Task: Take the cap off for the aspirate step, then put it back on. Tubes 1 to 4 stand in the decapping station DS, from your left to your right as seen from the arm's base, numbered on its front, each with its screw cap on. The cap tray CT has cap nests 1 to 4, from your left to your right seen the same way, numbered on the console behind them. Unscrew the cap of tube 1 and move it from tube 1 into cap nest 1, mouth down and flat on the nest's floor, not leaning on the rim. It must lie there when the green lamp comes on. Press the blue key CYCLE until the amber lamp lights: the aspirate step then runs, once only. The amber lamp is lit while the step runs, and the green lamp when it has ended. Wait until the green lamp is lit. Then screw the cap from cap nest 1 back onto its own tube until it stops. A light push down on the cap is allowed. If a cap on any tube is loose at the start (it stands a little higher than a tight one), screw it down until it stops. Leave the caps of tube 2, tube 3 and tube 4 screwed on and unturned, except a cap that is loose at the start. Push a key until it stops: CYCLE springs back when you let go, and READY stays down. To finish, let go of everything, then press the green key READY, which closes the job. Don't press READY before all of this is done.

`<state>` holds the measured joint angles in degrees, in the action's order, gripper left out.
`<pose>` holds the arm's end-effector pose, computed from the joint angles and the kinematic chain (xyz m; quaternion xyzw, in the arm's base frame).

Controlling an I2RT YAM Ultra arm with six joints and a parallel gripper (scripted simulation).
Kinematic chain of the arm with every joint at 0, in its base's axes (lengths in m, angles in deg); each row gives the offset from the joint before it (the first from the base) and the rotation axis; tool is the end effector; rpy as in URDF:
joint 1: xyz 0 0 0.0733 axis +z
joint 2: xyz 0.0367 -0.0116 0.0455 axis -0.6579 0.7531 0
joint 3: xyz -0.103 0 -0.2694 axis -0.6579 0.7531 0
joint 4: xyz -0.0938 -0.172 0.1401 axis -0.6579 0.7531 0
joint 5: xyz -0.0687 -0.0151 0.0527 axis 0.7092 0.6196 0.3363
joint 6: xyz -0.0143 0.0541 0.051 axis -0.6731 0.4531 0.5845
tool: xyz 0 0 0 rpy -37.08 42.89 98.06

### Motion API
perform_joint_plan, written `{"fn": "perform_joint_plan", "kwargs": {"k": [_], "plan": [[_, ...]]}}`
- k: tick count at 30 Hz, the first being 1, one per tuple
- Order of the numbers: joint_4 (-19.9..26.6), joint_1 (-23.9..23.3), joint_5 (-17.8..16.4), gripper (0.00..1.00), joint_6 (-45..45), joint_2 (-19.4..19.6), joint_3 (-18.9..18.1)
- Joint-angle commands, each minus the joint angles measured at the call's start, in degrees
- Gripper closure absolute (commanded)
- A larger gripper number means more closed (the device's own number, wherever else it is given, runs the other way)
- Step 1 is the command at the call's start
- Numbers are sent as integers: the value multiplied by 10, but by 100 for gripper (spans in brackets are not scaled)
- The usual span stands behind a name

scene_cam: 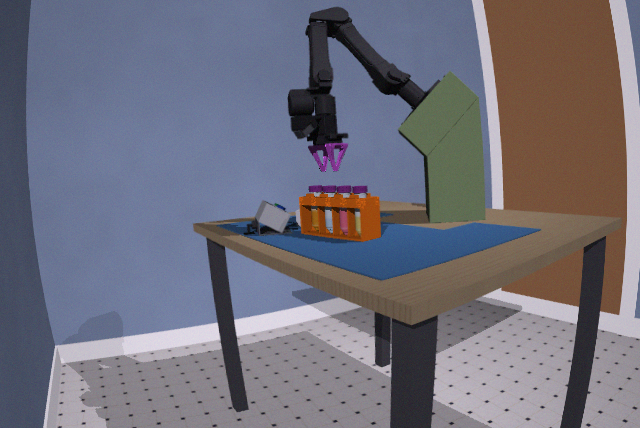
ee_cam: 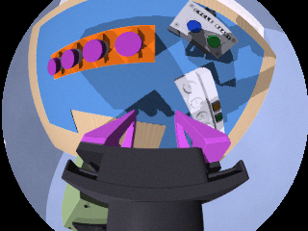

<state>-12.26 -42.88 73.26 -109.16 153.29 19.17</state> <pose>0.2504 -0.0303 0.1792 -0.1456 0.9153 -0.2549 0.2759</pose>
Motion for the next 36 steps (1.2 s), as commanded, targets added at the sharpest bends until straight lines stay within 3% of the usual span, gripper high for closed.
{"fn": "perform_joint_plan", "kwargs": {"k": [1,4,6,7,8,9,10,15,17,19,24,25,26,27,28,29,30,31,34,36], "plan": [[-3,26,18,51,97,8,-3],[-6,81,51,51,279,40,-10],[-7,81,52,51,288,40,-10],[-7,99,62,51,352,51,-14],[-7,99,62,51,352,51,-14],[-7,116,72,51,415,64,-18],[-7,116,72,51,415,63,-18],[-5,165,99,51,605,102,-36],[-5,165,99,51,605,102,-36],[-1,195,115,51,727,130,-51],[5,224,130,51,856,158,-68],[8,238,137,51,919,173,-78],[8,238,137,51,919,173,-78],[12,251,143,51,981,187,-89],[12,251,143,51,981,187,-88],[17,264,149,51,1043,202,-99],[17,264,149,51,1043,202,-99],[22,277,155,51,1104,217,-111],[22,277,155,51,1104,217,-111],[33,300,165,51,1227,246,-135]]}}
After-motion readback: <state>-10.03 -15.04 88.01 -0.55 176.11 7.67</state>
